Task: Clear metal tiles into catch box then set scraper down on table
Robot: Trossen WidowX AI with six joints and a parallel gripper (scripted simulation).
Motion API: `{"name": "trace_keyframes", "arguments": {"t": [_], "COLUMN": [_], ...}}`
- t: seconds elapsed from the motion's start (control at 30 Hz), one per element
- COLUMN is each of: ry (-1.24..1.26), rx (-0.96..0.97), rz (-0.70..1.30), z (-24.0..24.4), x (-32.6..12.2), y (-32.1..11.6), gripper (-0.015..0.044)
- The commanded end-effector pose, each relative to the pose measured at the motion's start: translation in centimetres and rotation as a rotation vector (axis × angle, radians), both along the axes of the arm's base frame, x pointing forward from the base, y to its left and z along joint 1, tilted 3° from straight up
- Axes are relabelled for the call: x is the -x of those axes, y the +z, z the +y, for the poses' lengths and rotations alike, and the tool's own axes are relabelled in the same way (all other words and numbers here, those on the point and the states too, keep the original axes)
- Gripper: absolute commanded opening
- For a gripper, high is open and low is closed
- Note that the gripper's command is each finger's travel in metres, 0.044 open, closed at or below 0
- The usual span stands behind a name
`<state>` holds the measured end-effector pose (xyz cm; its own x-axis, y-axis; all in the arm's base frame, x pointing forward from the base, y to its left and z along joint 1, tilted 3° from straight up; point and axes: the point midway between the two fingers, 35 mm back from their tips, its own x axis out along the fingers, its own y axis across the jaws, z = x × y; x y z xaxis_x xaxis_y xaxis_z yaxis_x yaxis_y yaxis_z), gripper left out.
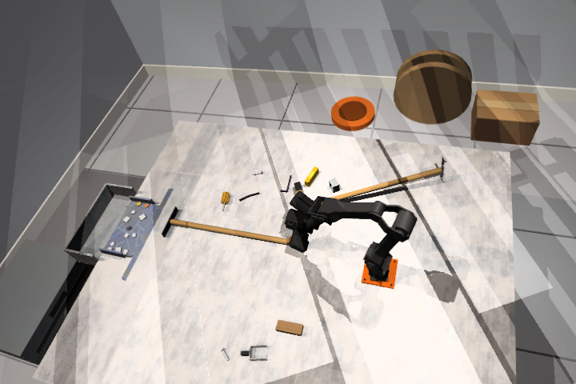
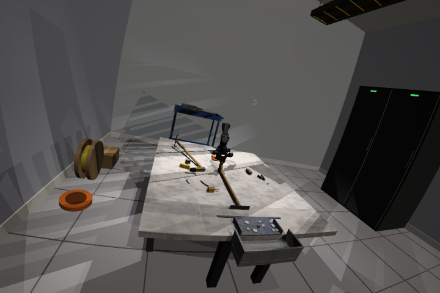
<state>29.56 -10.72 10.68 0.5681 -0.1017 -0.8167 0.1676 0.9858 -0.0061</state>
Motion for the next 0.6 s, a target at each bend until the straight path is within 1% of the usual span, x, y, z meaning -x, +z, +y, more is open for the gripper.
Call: {"name": "trace_keyframes", "arguments": {"t": [0.0,0.57], "ry": [-0.003,-0.001], "rx": [0.007,0.006], "rz": [-0.017,-0.019], "z": [-0.2,-0.5], "x": [-0.9,-3.5], "y": [0.6,0.7], "gripper": [0.0,0.0]}}
